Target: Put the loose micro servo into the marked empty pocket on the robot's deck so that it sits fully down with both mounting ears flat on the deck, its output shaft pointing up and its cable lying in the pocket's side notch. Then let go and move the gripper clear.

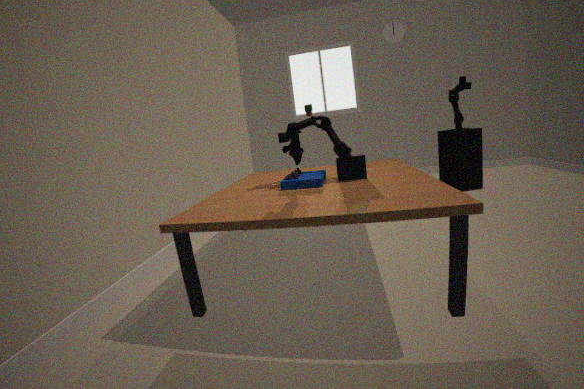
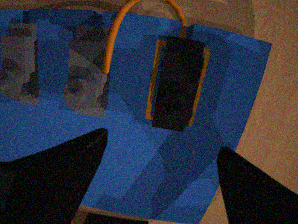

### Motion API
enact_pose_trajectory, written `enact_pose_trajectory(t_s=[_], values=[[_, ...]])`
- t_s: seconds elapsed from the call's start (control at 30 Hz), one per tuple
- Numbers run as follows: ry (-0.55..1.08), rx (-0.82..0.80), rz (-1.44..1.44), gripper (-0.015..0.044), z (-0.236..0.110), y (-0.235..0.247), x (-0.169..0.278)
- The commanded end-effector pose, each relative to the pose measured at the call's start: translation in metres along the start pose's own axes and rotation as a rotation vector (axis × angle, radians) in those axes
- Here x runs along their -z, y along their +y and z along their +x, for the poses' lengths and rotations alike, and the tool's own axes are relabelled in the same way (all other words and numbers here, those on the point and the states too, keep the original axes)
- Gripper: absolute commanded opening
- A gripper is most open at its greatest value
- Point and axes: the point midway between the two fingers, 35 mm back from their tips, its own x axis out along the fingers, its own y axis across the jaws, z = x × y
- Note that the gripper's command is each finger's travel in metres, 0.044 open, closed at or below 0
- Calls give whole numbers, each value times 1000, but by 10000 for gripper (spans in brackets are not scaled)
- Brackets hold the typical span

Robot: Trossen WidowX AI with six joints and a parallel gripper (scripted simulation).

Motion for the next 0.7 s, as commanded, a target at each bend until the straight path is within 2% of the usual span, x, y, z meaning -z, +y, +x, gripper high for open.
enact_pose_trajectory(t_s=[0.0, 0.1, 0.3, 0.5, 0.67], values=[[-5, -8, 5, 424, -31, -1, 50], [-1, 0, 8, 440, -41, -4, 75], [-4, -2, 4, 440, -44, -4, 75], [-52, -29, -64, 440, -81, 0, 69], [-54, -30, -67, 440, -82, 0, 69]])
